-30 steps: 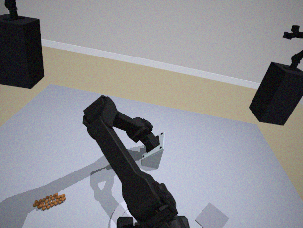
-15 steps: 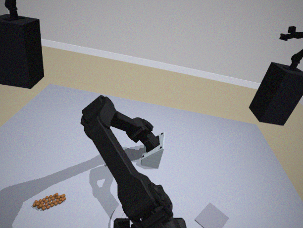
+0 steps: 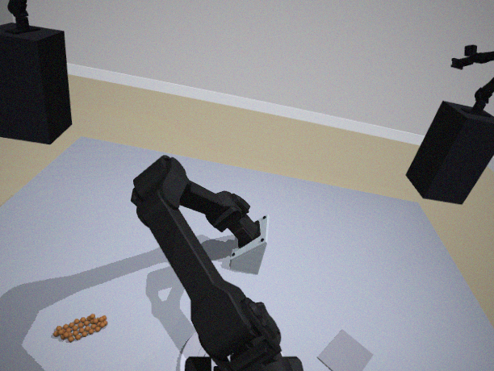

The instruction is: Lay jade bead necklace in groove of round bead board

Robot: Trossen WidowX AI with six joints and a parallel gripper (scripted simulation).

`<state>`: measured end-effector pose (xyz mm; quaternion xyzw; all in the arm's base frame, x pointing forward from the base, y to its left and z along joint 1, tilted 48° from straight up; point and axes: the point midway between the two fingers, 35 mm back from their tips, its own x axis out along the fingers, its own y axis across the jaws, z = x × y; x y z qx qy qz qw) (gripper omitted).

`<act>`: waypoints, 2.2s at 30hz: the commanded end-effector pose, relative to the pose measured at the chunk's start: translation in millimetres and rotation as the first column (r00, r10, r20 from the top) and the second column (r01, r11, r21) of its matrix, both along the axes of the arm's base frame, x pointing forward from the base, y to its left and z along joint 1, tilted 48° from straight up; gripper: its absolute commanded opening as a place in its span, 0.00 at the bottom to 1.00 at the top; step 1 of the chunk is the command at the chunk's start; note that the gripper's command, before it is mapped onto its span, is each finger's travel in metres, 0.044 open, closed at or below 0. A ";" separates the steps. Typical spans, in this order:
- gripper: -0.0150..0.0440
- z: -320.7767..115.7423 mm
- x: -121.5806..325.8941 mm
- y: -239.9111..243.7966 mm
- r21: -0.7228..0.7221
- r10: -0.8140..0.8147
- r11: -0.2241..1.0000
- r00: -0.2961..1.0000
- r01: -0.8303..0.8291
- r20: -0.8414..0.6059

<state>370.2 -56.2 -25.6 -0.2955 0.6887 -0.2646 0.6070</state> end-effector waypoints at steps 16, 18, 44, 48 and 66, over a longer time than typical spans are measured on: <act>1.00 2.1 -1.8 0.9 -0.003 -0.002 1.000 1.000 0.002 -0.012; 1.00 4.2 -1.5 3.3 -0.004 -0.001 1.000 1.000 0.001 -0.013; 0.68 21.7 -29.2 34.7 0.019 -0.342 0.932 0.862 0.362 0.373; 0.68 21.7 -29.2 34.7 0.019 -0.342 0.932 0.862 0.362 0.373; 0.68 9.8 -29.7 22.7 0.019 -0.341 0.933 0.863 0.360 0.373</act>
